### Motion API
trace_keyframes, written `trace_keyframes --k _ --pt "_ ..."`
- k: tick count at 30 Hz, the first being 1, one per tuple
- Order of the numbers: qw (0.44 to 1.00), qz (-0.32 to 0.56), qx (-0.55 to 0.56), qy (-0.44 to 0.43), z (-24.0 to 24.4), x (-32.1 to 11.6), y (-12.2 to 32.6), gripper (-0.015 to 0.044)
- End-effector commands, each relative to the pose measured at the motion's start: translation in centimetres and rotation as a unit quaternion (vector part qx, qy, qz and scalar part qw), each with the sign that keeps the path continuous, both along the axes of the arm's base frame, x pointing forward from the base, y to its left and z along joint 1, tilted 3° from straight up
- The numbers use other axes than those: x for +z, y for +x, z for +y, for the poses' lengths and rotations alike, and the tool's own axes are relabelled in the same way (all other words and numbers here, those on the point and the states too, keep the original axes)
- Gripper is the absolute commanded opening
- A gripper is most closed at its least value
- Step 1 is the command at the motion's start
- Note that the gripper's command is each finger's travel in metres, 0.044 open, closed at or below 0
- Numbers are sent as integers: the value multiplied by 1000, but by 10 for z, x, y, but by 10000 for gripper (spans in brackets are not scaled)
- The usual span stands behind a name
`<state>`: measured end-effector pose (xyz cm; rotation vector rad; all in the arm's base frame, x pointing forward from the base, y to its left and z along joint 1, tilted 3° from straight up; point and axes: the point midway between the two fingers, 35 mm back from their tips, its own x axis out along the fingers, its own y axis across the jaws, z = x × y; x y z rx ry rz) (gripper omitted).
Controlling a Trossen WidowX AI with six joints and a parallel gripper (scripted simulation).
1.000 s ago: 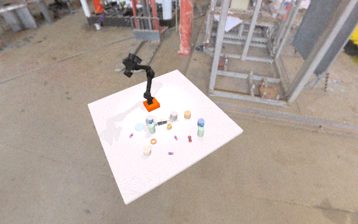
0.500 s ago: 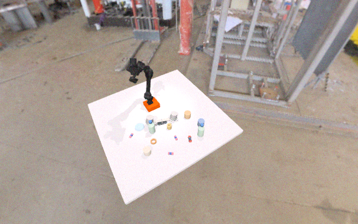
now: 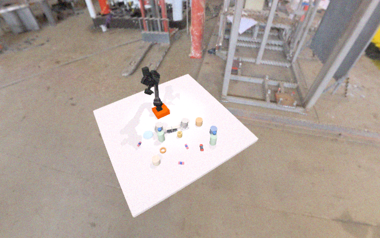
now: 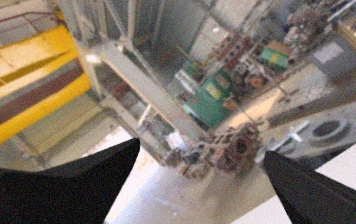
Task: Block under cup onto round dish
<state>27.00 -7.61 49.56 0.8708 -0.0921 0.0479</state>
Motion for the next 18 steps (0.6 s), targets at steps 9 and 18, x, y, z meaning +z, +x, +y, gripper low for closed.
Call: trace_keyframes --k 9,18 --pt "994 108 1 1 33 -71 9 440" --pt "978 203 3 -45 56 -130 4 440"
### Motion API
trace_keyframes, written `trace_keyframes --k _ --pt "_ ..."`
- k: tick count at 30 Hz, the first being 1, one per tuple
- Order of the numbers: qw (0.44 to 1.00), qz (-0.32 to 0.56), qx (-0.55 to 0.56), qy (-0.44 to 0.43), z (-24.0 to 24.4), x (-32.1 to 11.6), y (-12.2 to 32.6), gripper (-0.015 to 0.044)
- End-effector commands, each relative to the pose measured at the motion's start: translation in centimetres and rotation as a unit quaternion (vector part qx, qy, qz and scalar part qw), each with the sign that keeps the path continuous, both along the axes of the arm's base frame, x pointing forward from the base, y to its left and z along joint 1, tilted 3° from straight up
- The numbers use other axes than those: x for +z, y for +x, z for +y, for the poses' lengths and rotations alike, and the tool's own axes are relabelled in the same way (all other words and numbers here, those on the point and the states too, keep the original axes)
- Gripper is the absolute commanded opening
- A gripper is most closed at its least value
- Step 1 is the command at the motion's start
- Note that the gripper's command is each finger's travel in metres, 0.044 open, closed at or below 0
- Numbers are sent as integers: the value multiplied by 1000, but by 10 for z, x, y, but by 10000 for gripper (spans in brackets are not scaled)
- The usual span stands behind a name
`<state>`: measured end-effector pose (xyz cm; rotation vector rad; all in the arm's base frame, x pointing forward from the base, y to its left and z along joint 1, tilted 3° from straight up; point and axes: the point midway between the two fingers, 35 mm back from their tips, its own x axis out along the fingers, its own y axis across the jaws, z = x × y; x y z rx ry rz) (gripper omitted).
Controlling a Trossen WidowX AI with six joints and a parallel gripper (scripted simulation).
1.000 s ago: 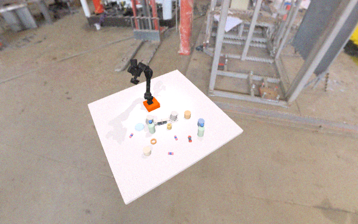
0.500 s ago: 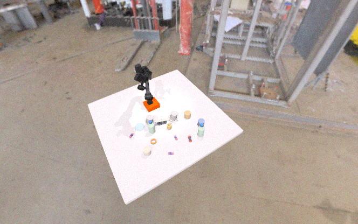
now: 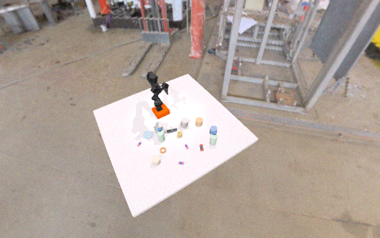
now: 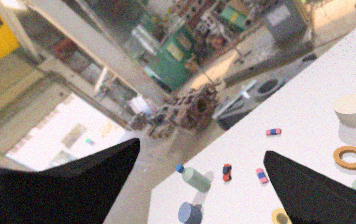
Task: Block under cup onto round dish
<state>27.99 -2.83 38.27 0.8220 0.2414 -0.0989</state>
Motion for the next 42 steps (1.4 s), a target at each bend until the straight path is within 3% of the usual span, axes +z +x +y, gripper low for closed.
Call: trace_keyframes --k 1,16,29,42 --pt "999 38 6 -29 10 -24 -7 440" --pt "969 192 51 -146 44 -114 -42 440" --pt "902 290 104 -304 50 -175 -86 440" --pt "852 322 170 -377 61 -181 -78 440"
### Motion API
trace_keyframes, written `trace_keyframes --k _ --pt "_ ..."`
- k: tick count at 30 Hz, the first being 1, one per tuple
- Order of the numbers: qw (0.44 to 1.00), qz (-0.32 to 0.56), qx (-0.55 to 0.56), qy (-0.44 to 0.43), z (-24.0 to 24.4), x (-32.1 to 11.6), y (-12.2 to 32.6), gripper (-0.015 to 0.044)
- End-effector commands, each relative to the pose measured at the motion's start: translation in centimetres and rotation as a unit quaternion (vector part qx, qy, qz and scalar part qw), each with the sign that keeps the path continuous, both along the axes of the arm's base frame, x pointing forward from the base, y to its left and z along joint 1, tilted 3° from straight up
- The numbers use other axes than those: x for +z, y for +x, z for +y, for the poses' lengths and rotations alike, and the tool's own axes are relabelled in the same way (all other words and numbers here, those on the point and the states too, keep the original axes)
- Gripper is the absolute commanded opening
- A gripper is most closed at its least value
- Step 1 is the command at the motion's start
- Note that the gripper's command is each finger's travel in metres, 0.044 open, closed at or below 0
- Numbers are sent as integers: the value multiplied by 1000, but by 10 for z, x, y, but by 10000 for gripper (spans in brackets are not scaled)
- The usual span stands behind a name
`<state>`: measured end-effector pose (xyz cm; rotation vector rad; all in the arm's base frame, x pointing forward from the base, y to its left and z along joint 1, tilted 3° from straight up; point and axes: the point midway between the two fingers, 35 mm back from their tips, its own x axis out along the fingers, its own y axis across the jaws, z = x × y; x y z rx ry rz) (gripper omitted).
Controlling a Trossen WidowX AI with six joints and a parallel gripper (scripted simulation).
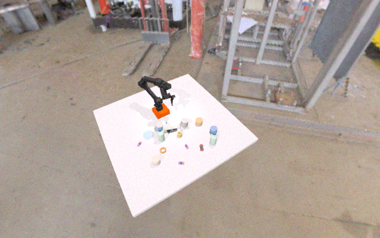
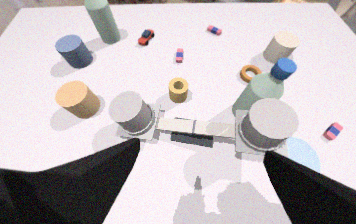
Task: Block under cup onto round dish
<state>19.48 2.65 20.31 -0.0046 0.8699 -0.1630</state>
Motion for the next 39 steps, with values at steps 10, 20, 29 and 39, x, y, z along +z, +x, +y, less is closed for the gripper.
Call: trace_keyframes --k 10,20,29,39 --pt "977 110 158 -91 27 -7 34 440" --pt "928 188 290 -140 49 -21 62 440" --pt "861 247 412 -165 69 -43 89 440" --pt "767 294 543 -171 89 -77 117 440"
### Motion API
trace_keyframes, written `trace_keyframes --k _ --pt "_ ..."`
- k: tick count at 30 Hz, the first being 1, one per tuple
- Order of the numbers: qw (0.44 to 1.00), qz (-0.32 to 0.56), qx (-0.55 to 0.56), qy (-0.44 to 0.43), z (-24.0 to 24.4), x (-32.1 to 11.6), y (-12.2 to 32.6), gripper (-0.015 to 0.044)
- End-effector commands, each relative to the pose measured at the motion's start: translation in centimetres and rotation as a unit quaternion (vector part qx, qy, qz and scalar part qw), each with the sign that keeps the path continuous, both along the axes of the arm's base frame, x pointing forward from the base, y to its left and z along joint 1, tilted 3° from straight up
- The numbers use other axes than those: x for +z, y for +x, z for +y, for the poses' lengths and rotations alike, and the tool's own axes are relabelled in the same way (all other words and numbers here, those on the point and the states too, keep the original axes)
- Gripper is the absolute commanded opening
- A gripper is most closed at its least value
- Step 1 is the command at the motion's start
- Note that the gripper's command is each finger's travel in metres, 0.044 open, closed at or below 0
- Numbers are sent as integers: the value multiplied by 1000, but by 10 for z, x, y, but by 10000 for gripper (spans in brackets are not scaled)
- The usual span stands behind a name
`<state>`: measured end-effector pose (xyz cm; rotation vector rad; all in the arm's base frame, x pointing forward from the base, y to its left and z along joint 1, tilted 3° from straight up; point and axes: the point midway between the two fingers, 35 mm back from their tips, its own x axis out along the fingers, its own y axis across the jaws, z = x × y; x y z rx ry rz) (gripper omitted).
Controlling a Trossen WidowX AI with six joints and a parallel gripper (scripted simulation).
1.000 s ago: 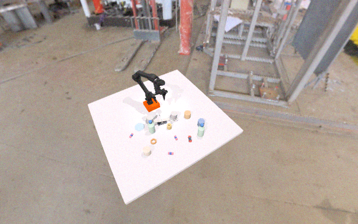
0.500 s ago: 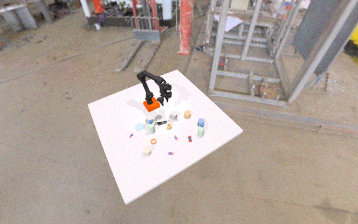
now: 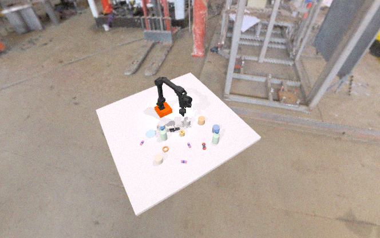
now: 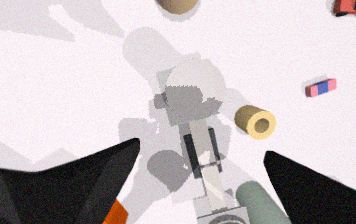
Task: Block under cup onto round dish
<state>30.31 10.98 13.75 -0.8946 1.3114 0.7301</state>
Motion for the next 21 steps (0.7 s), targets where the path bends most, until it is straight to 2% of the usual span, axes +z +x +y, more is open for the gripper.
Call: trace_keyframes --k 1,8,21 --pt "998 34 59 2 8 -15 11 440" --pt "985 83 148 11 19 -43 26 440" --pt "985 85 150 11 20 -58 26 440"
